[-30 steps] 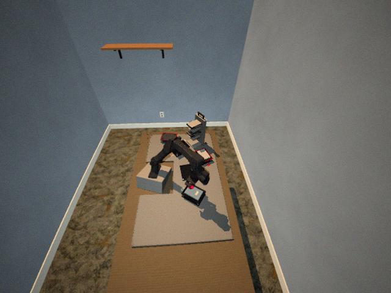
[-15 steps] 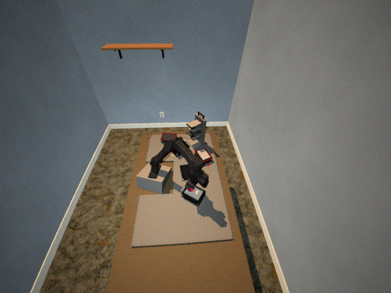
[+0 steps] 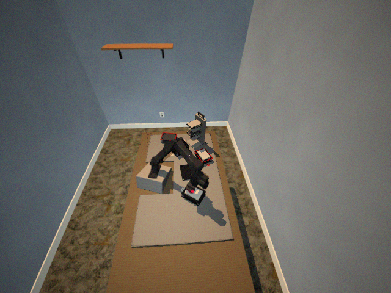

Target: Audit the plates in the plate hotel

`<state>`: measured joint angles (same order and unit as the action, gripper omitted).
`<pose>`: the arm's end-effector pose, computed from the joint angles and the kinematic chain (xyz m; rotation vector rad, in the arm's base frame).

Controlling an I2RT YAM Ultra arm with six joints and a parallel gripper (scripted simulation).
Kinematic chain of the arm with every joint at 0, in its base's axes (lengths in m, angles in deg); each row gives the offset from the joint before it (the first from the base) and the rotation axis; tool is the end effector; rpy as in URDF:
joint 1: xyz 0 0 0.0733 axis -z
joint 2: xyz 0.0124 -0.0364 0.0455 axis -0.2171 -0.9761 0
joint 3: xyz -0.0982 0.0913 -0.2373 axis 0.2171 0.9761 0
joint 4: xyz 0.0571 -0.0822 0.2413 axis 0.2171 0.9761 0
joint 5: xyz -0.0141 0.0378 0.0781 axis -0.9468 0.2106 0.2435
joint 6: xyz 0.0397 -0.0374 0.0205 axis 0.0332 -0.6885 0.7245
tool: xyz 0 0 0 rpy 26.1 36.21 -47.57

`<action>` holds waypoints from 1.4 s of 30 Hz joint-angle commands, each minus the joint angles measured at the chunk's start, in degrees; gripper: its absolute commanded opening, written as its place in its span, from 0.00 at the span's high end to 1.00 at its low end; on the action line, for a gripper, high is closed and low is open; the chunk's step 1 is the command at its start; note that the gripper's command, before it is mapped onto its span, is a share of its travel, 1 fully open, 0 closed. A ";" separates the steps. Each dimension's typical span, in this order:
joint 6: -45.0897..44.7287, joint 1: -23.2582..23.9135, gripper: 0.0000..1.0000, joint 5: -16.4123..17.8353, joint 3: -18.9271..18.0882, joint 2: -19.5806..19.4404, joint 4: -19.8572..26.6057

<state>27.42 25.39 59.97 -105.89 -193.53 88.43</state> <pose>0.3341 -0.2425 0.1504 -0.7584 -2.9669 -0.5617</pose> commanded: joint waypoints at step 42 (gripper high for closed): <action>1.28 -0.93 0.00 0.42 4.23 -0.67 -5.29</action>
<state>28.16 24.74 60.08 -102.90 -193.75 84.86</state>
